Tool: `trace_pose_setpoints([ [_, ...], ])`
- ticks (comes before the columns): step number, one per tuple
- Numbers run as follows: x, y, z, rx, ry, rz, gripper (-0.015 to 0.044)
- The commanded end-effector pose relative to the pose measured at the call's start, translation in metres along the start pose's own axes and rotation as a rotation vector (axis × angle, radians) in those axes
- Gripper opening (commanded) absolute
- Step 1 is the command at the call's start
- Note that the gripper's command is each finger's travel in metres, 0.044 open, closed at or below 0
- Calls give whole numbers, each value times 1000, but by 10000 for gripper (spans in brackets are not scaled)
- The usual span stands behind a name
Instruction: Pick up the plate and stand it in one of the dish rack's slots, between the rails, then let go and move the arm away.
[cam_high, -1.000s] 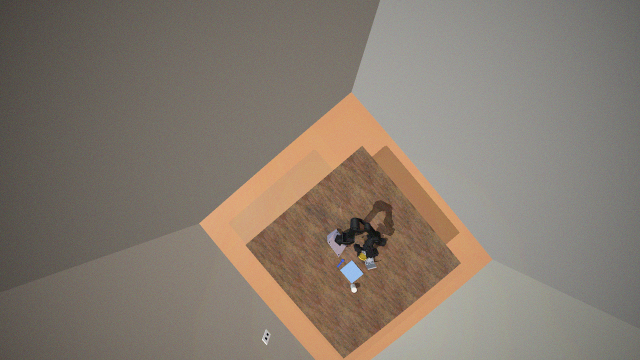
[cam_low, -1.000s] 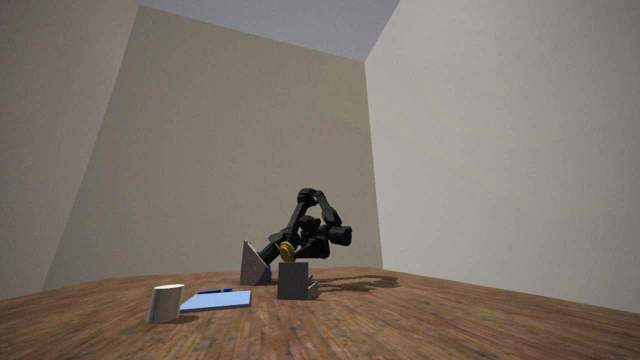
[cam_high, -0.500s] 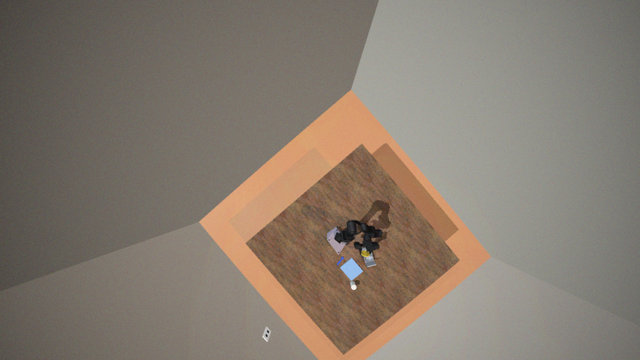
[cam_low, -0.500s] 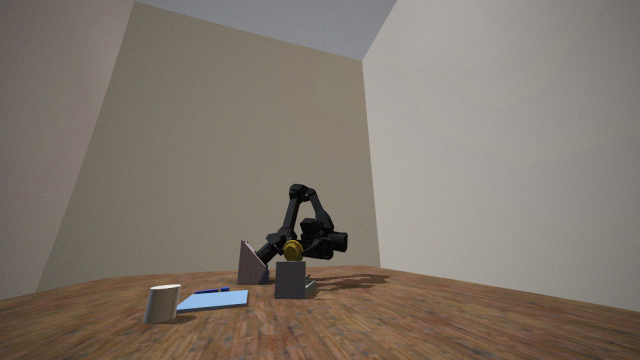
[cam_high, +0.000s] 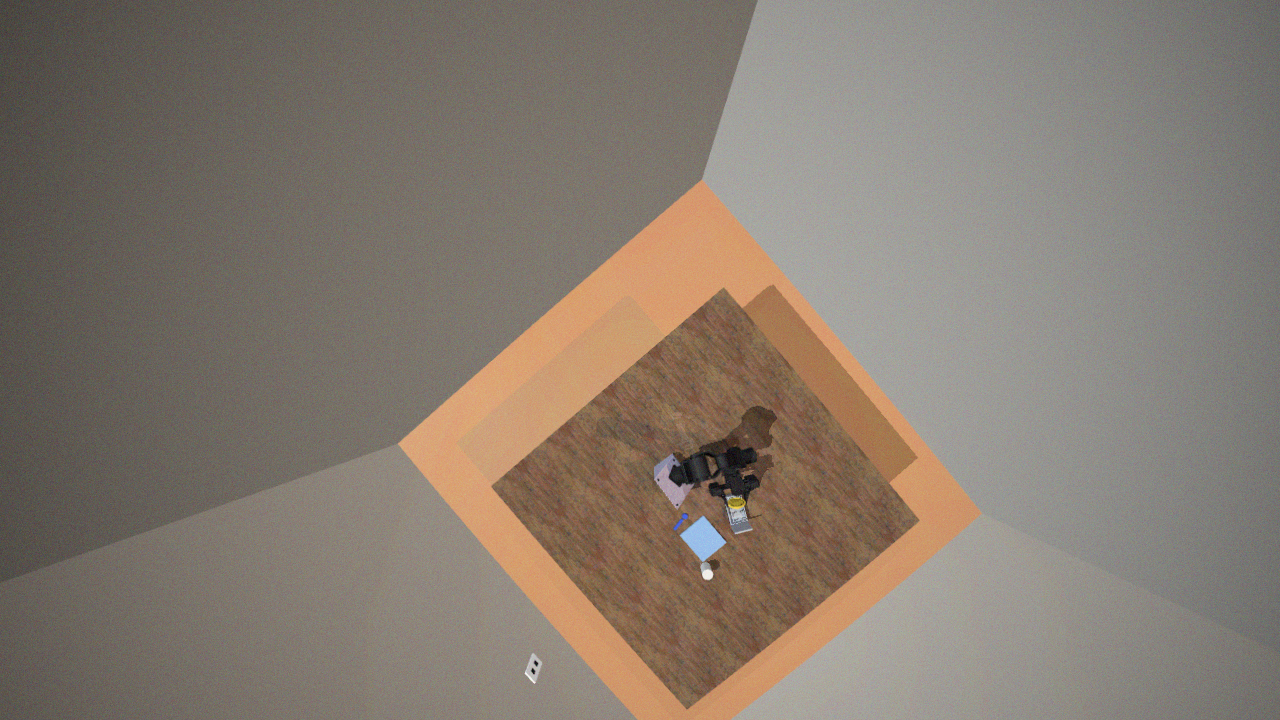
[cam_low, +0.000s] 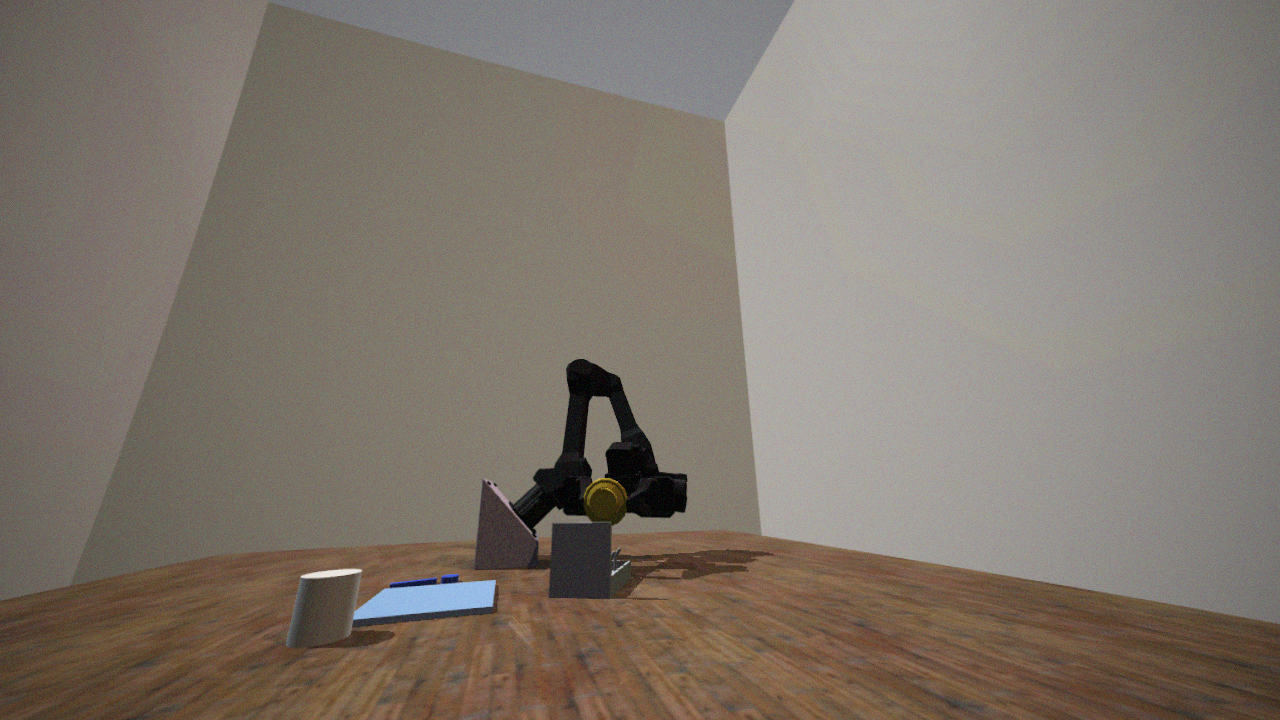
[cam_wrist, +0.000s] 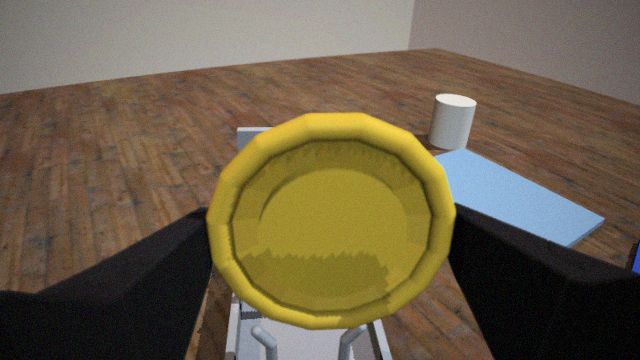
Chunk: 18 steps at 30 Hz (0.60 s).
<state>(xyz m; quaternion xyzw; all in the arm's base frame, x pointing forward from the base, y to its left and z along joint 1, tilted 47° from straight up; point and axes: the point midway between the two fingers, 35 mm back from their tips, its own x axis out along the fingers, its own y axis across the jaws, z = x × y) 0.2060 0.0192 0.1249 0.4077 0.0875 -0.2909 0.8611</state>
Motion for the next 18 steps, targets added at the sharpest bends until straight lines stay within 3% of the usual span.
trace_pose_setpoints([
  [1, -4, 2, 1, 22, -29, 49, 0],
  [18, 6, 4, -15, 18, -25, 46, 0],
])
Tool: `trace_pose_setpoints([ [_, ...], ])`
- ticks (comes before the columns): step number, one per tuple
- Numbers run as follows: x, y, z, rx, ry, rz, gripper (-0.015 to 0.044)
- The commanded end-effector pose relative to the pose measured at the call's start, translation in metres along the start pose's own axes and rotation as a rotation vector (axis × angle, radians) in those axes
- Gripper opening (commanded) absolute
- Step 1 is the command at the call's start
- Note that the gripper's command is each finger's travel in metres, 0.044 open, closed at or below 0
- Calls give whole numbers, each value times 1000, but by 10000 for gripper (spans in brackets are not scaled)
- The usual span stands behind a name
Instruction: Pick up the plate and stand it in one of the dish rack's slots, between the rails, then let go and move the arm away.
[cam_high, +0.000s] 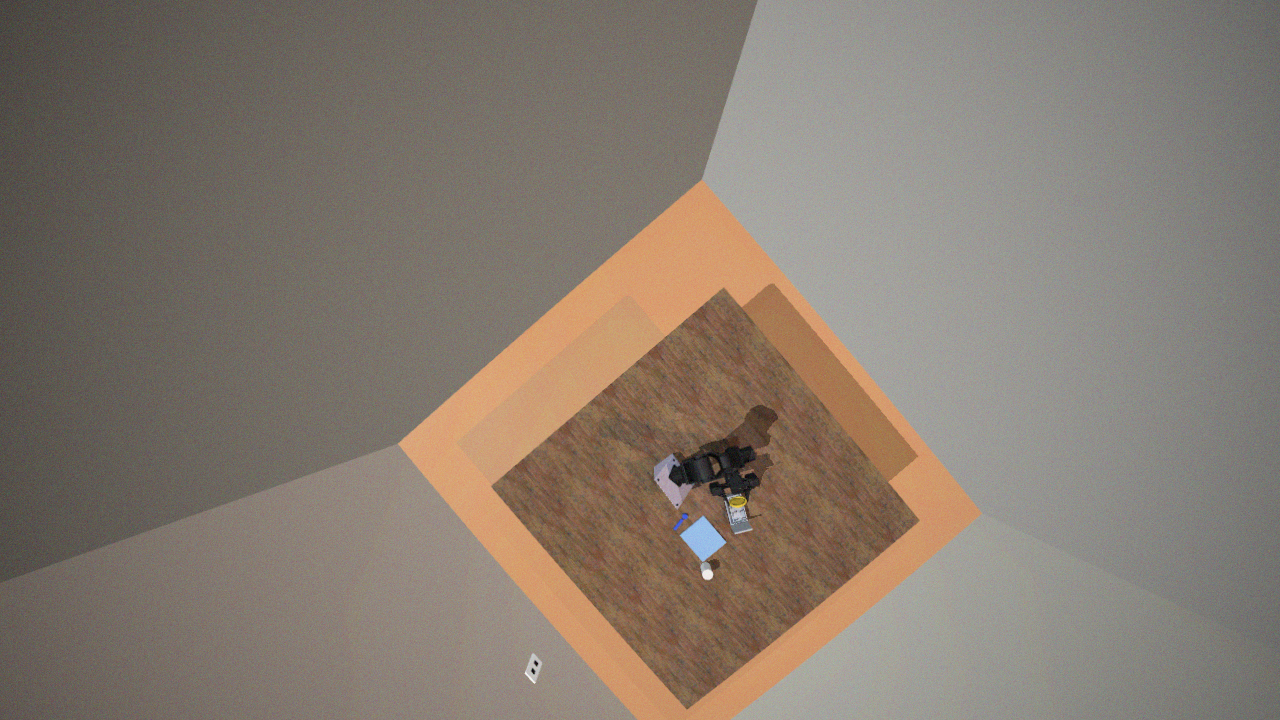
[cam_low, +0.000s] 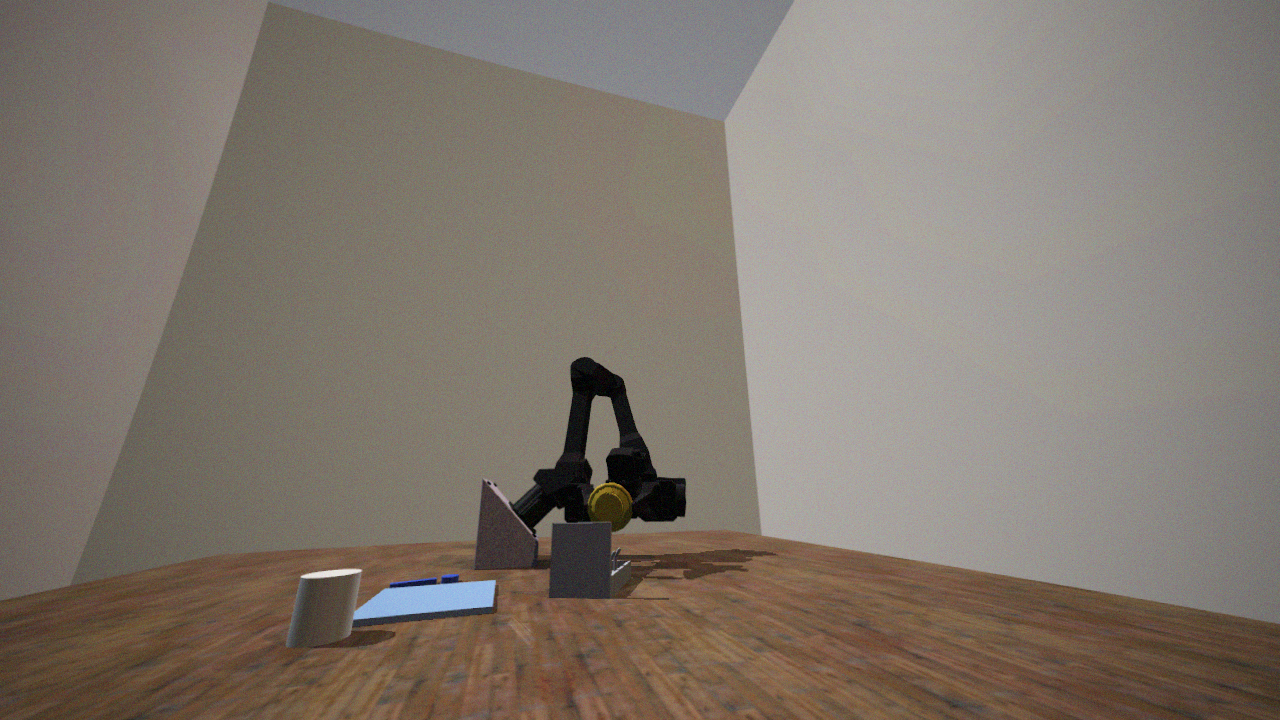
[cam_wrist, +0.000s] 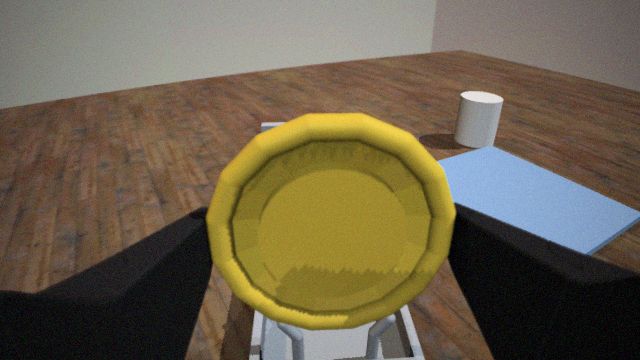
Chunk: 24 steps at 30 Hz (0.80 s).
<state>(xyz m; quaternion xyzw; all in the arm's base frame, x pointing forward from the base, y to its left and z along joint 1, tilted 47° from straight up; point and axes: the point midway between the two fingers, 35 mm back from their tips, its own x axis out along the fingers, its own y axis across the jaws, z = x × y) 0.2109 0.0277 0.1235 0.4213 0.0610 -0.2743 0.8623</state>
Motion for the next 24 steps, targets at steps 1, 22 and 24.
trace_pose_setpoints([
  [1, 6, -3, -9, -18, 1, -8, 0],
  [22, 30, -3, -18, 6, 1, 3, 0],
  [24, 33, -3, -18, 10, 1, 4, 0],
])
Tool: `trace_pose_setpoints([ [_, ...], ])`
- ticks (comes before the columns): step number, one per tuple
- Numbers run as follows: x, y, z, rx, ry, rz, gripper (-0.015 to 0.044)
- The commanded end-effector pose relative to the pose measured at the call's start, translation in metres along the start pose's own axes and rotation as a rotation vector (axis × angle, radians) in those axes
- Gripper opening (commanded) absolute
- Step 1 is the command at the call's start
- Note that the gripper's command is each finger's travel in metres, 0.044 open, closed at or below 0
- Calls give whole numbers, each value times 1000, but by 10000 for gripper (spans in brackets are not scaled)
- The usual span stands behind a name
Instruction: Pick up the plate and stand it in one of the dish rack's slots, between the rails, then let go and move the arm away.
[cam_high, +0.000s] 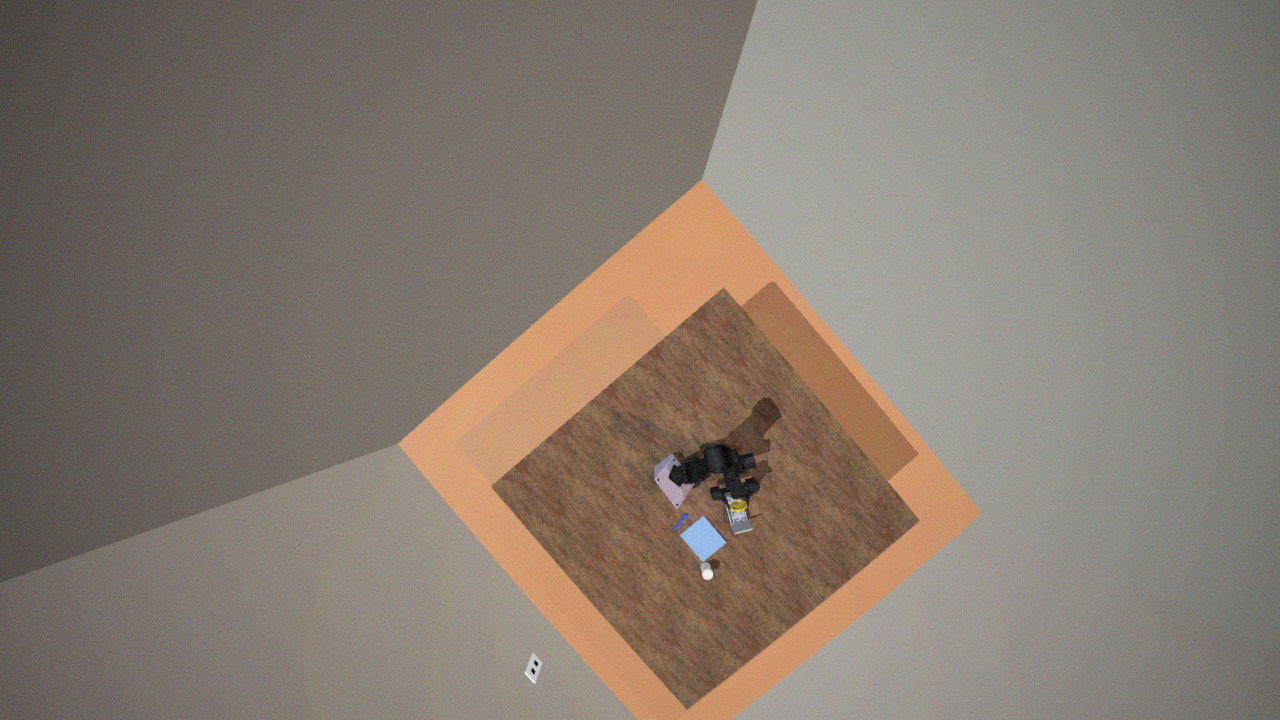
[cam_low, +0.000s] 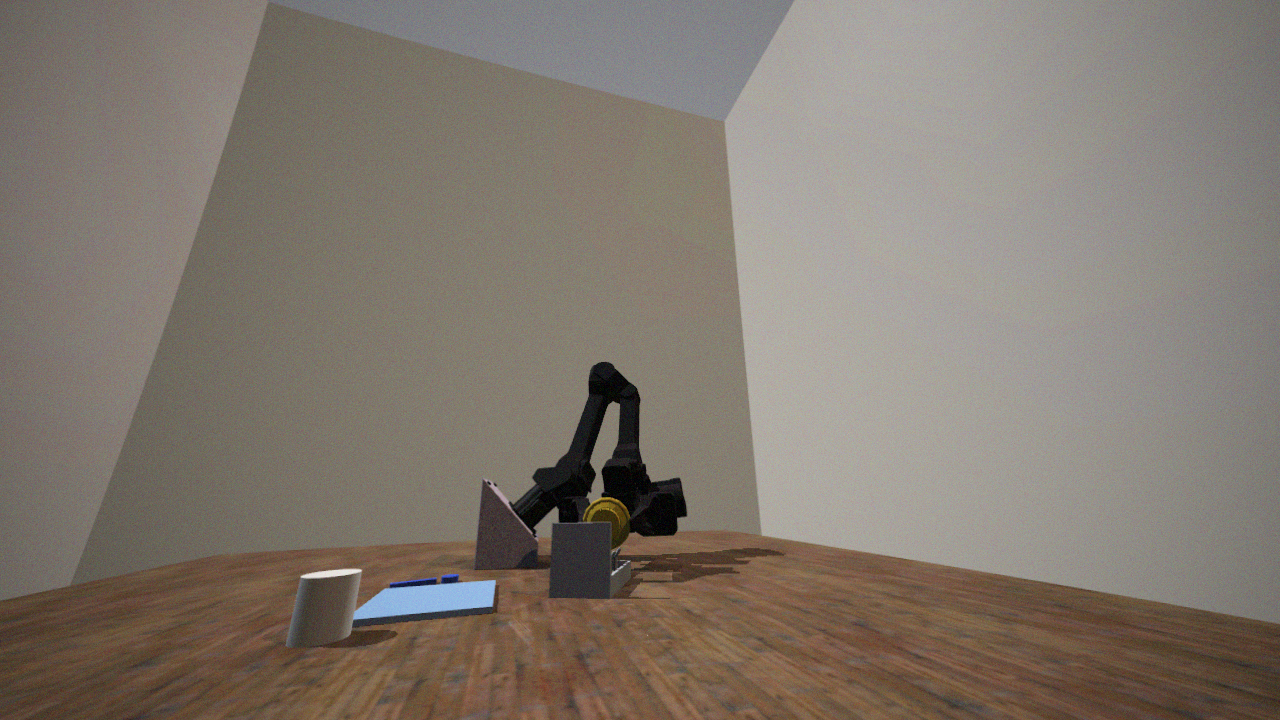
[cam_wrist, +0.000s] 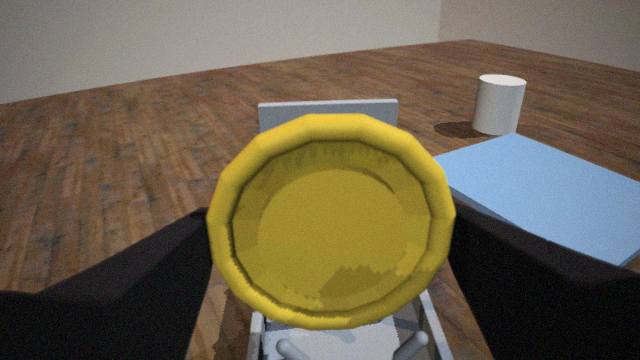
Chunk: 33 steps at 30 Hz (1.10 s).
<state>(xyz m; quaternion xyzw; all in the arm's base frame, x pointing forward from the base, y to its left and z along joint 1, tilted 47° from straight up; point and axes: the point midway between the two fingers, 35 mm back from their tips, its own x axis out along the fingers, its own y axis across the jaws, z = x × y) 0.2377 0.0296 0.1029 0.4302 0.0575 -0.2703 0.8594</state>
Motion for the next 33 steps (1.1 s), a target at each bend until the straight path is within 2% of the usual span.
trace_pose_setpoints([
  [1, 6, -5, 0, -7, -1, -4, 0],
  [7, 9, -5, 0, -3, -2, -3, 0],
  [13, 12, -7, -22, 5, -1, 0, 0],
  [27, 11, -6, -18, -3, 7, 0, 0],
  [33, 11, -6, -18, 1, 6, 0, 157],
])
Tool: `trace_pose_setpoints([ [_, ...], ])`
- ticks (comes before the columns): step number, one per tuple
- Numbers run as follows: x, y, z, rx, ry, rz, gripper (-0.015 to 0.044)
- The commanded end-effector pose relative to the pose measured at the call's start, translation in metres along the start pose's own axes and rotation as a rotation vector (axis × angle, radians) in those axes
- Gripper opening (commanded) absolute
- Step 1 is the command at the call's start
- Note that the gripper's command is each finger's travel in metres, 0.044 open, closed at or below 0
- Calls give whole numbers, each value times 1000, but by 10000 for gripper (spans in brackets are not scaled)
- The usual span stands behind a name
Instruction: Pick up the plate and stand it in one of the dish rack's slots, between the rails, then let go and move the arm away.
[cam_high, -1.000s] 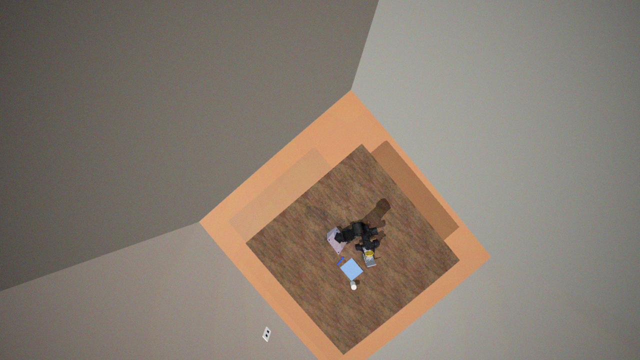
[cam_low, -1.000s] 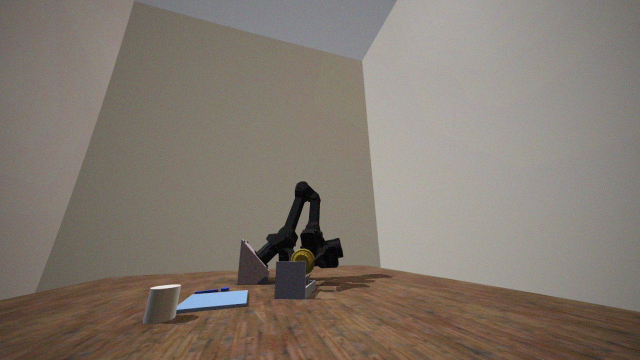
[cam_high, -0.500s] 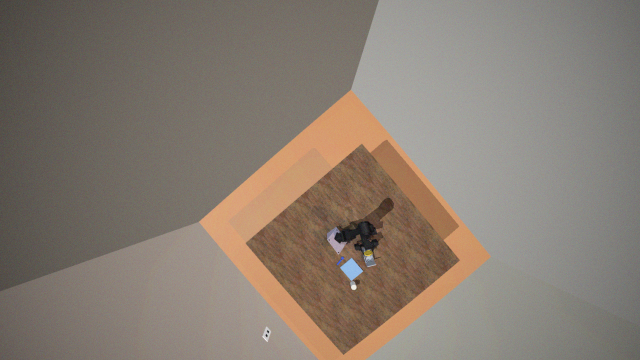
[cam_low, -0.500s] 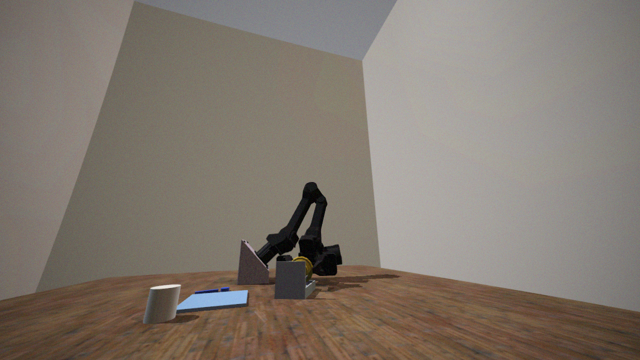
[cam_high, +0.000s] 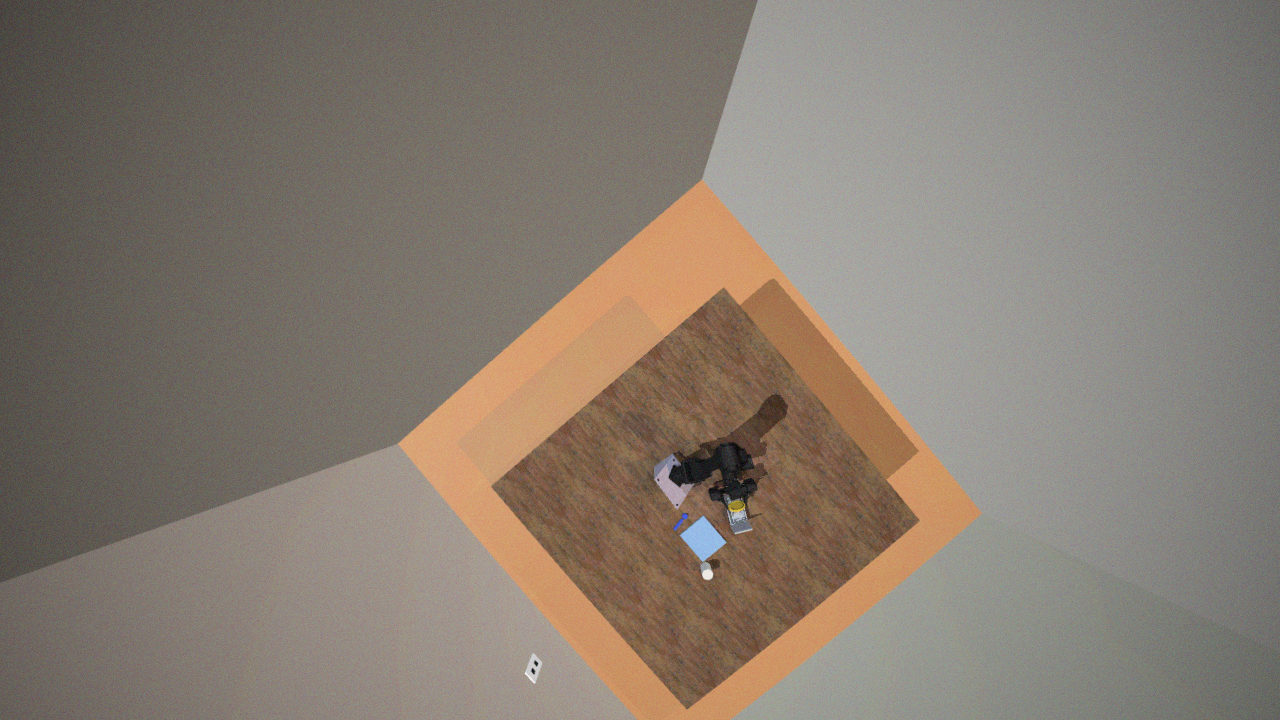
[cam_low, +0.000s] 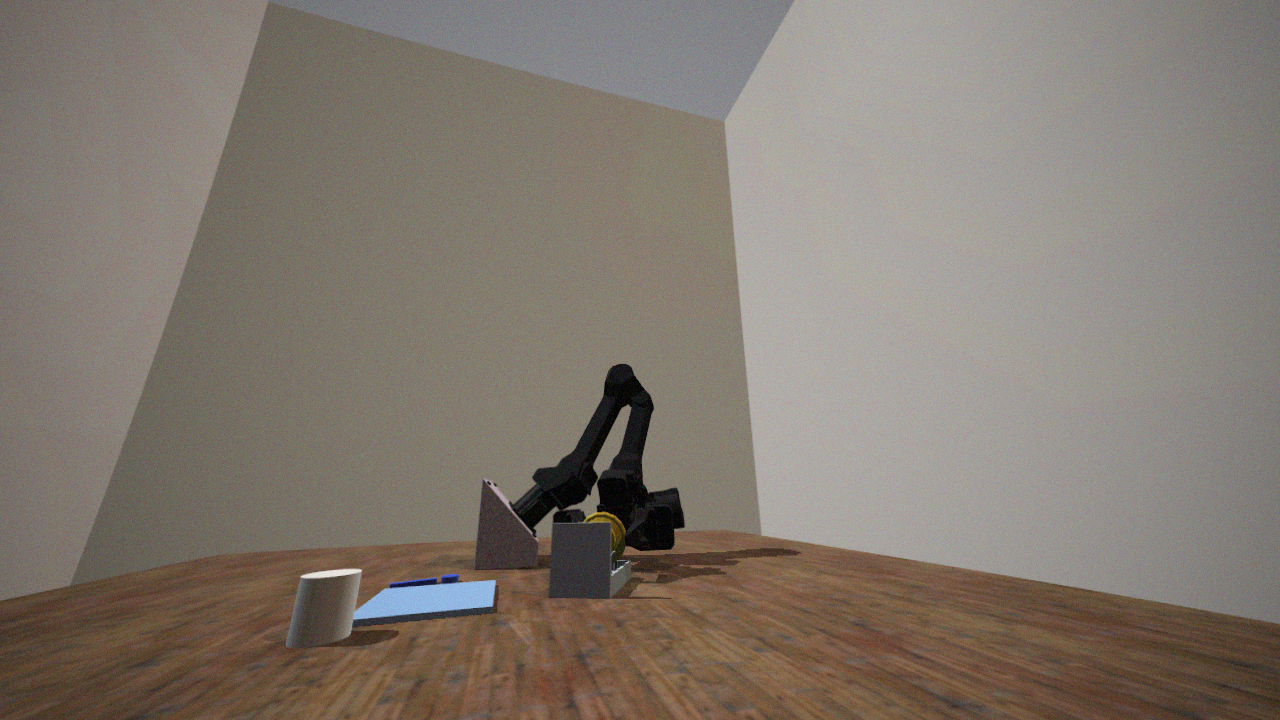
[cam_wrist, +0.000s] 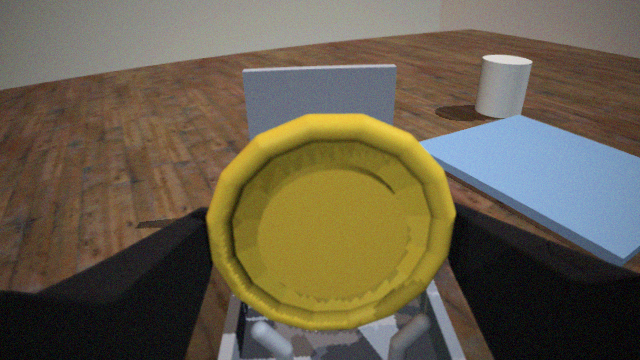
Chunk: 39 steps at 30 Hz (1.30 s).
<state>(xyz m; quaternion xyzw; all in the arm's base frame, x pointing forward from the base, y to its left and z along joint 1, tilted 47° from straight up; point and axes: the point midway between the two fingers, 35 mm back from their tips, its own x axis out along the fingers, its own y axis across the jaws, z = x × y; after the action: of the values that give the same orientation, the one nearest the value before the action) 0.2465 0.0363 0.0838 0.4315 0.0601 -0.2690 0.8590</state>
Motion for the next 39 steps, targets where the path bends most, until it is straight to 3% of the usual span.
trace_pose_setpoints([
  [1, 0, 0, 0, -1, 0, 0, 184],
  [9, 0, 0, 0, -1, 0, 0, 394],
  [10, 0, 0, 0, -1, 0, 0, 400],
  [20, 1, 1, 5, -1, 2, -6, 400],
  [33, -1, 8, 115, -34, -14, -14, 400],
  [39, -1, 7, 121, -39, -19, -10, 400],
])
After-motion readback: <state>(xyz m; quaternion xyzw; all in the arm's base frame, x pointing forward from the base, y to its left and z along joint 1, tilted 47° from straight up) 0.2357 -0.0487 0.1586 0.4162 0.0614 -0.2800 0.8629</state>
